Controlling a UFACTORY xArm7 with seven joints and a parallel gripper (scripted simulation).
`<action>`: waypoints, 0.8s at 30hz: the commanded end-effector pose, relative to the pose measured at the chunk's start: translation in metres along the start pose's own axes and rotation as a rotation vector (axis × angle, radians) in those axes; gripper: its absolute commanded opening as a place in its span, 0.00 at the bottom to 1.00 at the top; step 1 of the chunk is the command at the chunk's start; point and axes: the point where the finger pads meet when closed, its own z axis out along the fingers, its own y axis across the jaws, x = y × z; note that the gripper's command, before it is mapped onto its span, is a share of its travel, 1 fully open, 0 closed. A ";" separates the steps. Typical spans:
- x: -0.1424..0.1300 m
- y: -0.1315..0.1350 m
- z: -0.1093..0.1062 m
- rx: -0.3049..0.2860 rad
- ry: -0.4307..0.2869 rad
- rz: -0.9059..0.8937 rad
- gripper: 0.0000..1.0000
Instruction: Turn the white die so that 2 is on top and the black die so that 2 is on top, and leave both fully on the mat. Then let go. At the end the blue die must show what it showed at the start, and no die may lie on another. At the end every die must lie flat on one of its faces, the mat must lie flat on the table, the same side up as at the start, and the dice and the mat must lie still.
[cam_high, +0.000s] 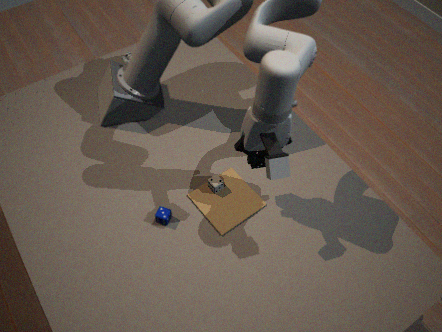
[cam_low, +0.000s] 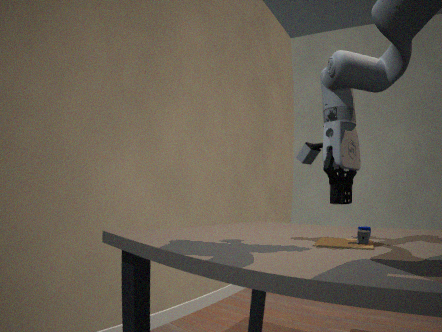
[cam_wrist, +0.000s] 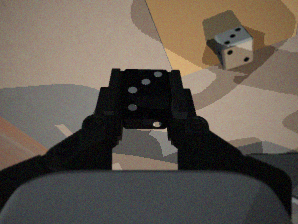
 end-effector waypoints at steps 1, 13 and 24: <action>0.029 0.028 0.004 0.007 -0.024 -0.152 0.27; 0.067 0.062 -0.005 0.034 0.007 -0.415 0.27; 0.067 0.062 -0.005 0.034 0.007 -0.416 0.27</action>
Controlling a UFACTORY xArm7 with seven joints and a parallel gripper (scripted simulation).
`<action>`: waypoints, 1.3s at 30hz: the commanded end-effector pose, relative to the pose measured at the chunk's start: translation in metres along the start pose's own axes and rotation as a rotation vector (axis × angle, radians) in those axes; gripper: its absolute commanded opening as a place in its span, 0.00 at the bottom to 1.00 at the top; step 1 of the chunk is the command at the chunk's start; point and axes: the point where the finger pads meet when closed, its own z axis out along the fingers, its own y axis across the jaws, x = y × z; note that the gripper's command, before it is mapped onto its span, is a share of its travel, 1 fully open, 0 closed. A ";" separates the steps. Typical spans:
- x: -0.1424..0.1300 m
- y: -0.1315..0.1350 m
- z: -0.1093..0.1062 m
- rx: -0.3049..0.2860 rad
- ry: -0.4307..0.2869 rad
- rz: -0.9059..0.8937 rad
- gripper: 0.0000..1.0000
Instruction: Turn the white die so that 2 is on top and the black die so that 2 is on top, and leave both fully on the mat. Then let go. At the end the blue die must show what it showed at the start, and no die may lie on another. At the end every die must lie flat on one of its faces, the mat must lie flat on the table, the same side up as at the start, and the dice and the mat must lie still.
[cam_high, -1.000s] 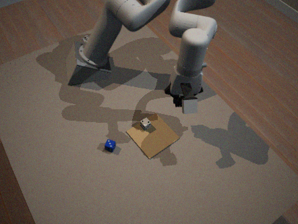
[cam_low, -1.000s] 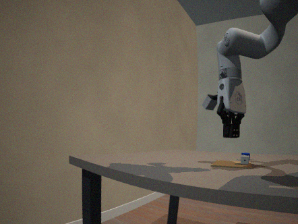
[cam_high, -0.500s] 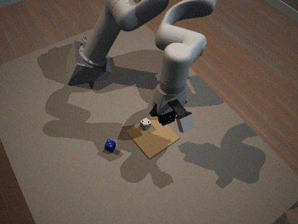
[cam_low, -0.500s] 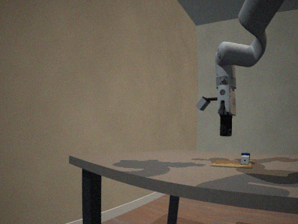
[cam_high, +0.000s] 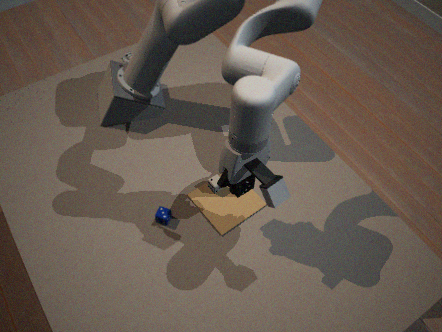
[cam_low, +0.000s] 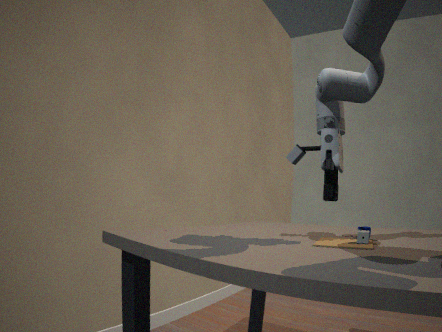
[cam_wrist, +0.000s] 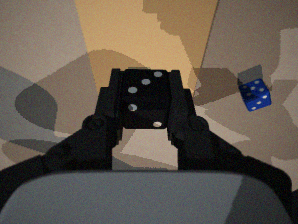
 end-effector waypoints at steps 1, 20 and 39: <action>0.001 0.001 -0.001 0.001 0.002 -0.001 0.27; 0.002 0.002 0.044 0.001 0.002 -0.001 0.27; 0.002 0.002 0.094 0.001 0.002 -0.001 0.27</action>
